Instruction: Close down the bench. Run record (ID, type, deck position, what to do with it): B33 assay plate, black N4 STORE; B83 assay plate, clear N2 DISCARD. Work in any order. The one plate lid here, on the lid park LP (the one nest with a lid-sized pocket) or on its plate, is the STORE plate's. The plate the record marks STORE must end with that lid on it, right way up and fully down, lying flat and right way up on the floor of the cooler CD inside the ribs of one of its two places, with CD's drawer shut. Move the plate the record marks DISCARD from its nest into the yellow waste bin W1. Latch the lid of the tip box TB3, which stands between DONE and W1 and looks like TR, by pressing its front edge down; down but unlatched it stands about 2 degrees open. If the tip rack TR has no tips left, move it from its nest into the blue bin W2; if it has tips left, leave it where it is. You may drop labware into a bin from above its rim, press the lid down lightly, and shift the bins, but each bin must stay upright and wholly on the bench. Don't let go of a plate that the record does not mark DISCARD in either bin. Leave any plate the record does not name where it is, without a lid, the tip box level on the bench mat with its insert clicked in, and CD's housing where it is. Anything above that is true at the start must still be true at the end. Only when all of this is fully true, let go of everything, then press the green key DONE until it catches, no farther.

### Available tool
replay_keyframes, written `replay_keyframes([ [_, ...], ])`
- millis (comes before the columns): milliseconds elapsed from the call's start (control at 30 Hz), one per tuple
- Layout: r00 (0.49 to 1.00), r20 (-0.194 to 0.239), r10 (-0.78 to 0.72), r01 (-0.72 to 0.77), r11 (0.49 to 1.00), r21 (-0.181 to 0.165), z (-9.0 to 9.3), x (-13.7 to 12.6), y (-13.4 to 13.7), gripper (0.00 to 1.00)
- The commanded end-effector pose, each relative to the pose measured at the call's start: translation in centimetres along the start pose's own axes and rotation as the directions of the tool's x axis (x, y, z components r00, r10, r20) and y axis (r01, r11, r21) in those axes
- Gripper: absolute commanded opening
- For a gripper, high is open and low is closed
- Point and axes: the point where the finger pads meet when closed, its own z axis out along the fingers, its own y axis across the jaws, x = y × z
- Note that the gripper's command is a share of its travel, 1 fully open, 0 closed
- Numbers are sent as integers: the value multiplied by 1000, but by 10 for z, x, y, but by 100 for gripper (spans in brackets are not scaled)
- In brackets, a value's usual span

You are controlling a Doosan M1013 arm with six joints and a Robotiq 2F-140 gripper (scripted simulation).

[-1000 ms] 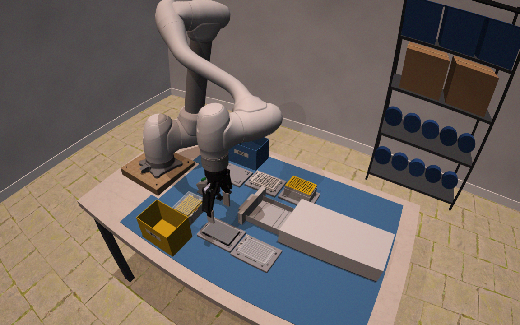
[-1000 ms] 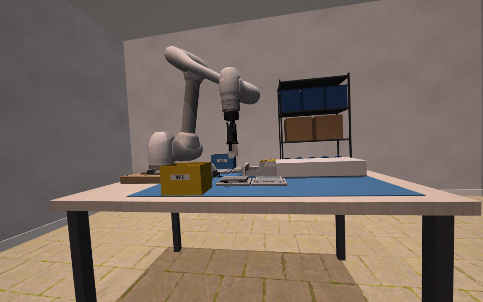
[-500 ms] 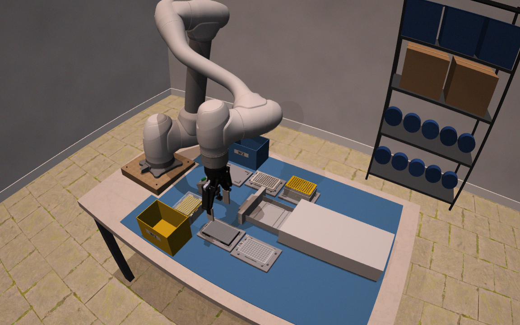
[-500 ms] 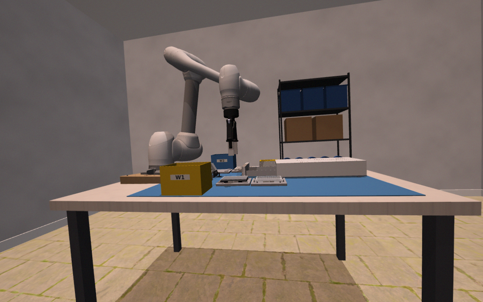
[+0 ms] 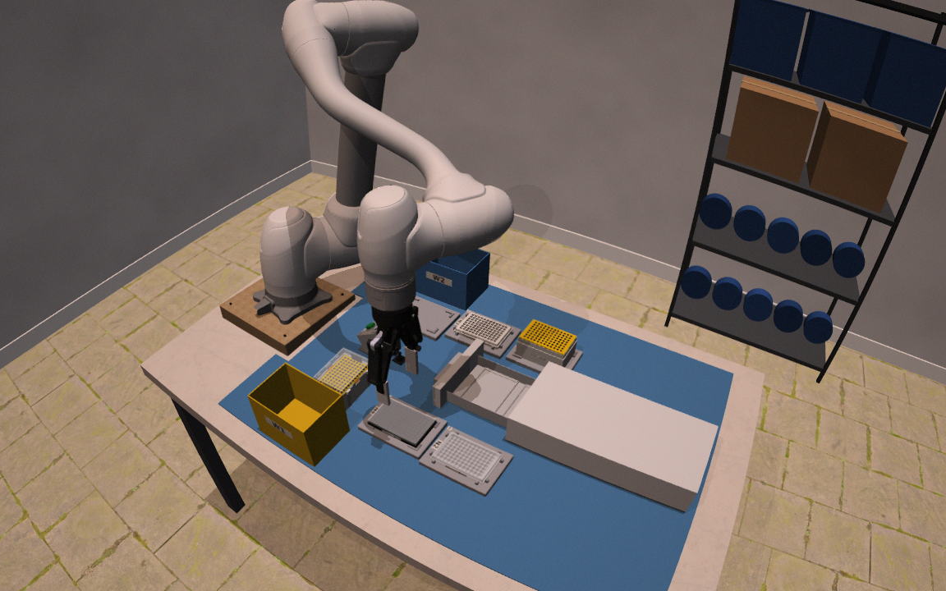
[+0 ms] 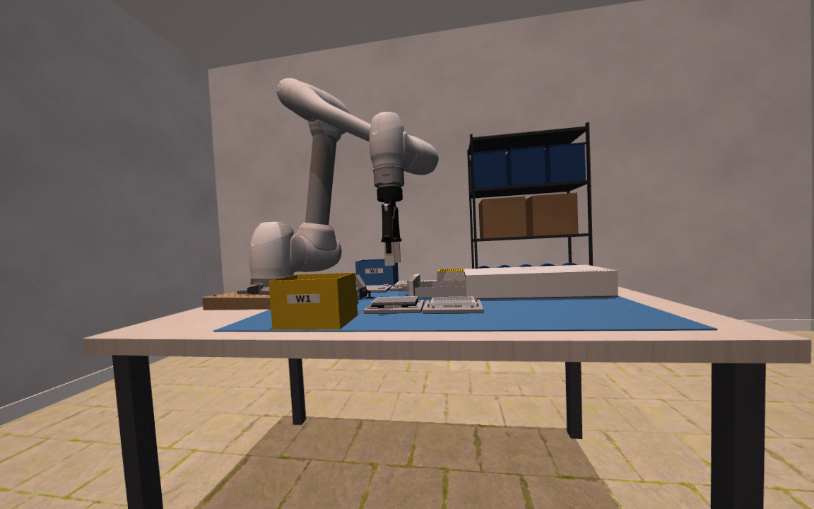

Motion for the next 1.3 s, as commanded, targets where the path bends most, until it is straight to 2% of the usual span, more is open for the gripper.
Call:
replay_keyframes([
  [0,1000,0,0,0,1000,0,3,0,0,66],
  [1267,1000,0,0,0,1000,0,49,0,0,66],
])
